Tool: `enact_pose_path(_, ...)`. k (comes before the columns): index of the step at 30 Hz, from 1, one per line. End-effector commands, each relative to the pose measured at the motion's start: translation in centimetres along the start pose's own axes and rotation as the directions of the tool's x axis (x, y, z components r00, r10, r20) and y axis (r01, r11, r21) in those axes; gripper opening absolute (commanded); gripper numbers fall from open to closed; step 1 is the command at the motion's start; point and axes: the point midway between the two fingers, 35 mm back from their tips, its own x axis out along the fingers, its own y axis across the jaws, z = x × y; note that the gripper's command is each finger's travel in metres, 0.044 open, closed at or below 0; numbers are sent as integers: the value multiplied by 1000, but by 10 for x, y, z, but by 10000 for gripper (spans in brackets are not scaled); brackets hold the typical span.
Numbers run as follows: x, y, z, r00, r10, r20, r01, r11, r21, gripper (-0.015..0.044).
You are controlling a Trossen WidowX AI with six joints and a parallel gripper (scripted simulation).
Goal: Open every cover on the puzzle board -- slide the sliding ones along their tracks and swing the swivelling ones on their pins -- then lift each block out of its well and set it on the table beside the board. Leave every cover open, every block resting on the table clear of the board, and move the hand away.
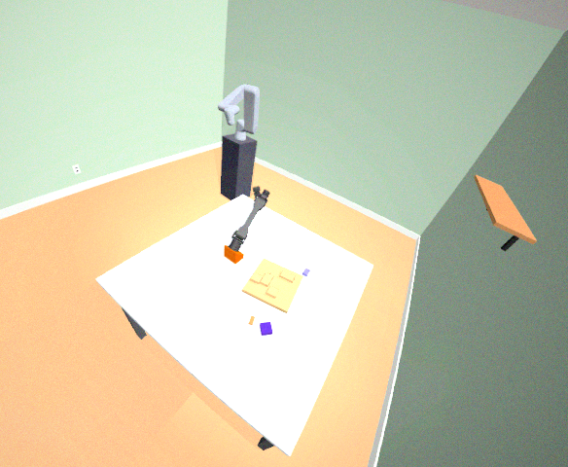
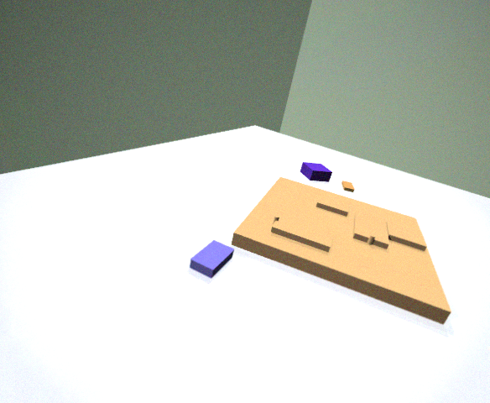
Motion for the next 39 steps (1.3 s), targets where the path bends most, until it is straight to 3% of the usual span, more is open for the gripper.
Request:
enact_pose_path(1,-9,-7,18,999,-33,32,34,999,-31,0)
enact_pose_path(39,-123,-92,150,891,-360,278,419,886,-197,0)
